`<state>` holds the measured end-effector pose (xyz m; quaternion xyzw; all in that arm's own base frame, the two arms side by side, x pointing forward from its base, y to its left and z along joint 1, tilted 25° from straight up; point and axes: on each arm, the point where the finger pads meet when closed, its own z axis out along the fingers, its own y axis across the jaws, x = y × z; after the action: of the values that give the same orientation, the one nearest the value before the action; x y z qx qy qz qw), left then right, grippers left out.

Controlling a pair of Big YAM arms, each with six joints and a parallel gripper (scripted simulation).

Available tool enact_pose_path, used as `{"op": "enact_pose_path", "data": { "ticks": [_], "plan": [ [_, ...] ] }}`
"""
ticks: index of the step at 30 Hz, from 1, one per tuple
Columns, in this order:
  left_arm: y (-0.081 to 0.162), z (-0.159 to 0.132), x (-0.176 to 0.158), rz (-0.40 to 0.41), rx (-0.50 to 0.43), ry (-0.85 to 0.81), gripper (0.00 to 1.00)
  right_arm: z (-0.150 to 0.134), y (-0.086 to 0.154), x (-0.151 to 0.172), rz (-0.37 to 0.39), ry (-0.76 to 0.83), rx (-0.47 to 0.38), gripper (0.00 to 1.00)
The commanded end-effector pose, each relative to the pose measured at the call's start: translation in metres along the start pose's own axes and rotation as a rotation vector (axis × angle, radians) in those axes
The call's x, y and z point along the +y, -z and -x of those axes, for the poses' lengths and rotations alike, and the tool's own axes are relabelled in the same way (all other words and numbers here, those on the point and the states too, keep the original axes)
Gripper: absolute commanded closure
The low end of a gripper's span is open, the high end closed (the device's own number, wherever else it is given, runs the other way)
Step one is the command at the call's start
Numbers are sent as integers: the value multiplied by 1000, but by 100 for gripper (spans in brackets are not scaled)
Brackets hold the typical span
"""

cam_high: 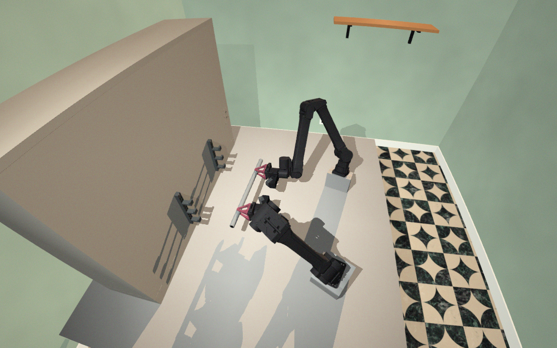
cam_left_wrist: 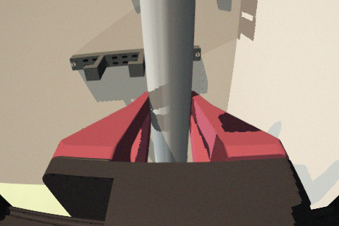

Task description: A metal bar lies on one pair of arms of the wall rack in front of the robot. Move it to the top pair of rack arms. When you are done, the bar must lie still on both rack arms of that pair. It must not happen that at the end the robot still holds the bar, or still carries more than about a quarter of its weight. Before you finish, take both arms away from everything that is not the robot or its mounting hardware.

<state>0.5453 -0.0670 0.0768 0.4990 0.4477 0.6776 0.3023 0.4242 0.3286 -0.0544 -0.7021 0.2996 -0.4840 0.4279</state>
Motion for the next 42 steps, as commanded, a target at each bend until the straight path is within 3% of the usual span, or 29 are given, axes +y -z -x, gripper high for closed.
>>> {"op": "enact_pose_path", "data": {
  "ticks": [1, 42],
  "plan": [
    [59, -29, 43, 123, 61, 57, 100, 14, 0, -28, -81, -12, -15, 100],
    [63, -22, 38, 123, 61, 57, 100, 20, -2, -28, -81, -12, -15, 100]
  ]
}}
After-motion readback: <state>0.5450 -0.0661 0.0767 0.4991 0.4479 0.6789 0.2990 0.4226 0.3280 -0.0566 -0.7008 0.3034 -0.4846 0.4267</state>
